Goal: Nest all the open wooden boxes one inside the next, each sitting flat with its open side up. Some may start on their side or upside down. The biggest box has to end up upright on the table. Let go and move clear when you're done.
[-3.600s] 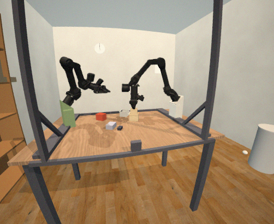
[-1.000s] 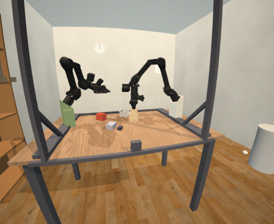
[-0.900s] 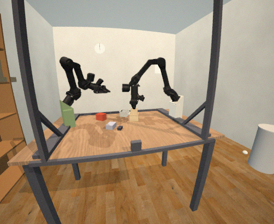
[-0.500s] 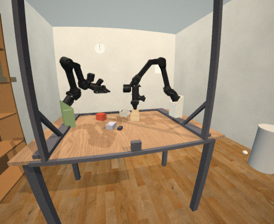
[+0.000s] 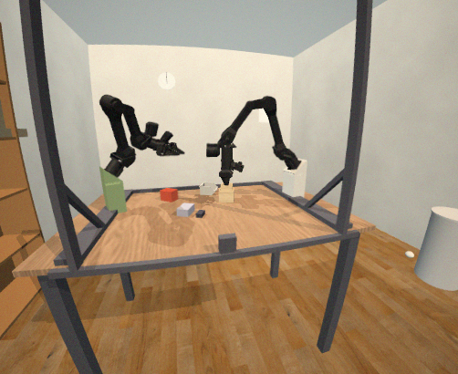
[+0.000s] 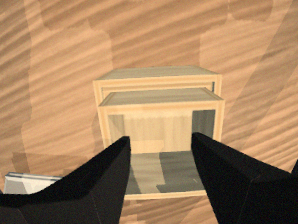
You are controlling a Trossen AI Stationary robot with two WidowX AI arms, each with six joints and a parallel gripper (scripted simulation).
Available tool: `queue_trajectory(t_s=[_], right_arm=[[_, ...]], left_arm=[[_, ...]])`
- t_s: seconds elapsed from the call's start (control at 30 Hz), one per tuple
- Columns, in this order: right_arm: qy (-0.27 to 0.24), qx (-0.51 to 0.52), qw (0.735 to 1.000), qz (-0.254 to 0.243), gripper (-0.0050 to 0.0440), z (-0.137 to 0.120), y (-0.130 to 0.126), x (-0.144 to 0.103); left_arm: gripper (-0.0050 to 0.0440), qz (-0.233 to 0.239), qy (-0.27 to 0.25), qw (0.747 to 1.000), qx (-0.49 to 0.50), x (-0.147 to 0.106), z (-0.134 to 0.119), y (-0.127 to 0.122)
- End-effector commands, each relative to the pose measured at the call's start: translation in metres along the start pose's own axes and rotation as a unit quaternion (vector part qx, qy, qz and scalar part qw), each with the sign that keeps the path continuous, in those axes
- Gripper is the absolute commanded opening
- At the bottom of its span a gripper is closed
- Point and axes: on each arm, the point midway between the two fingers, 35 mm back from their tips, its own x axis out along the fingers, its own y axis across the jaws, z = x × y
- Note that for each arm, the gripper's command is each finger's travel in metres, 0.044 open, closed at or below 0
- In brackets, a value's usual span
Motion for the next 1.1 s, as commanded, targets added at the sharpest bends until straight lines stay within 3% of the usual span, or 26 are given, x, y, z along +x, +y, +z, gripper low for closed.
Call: queue_trajectory(t_s=[0.0,1.07], right_arm=[[0.000,0.001,1.000,0.002,0.0251,0.000,0.000,0.006],[0.003,0.000,1.000,0.002,0.0251,-0.002,0.000,0.029]], left_arm=[[0.0400,-0.001,-0.005,1.000,0.015,0.001,0.007,0.001],[0.0400,-0.001,-0.005,1.000,0.015,0.001,0.007,0.001]])
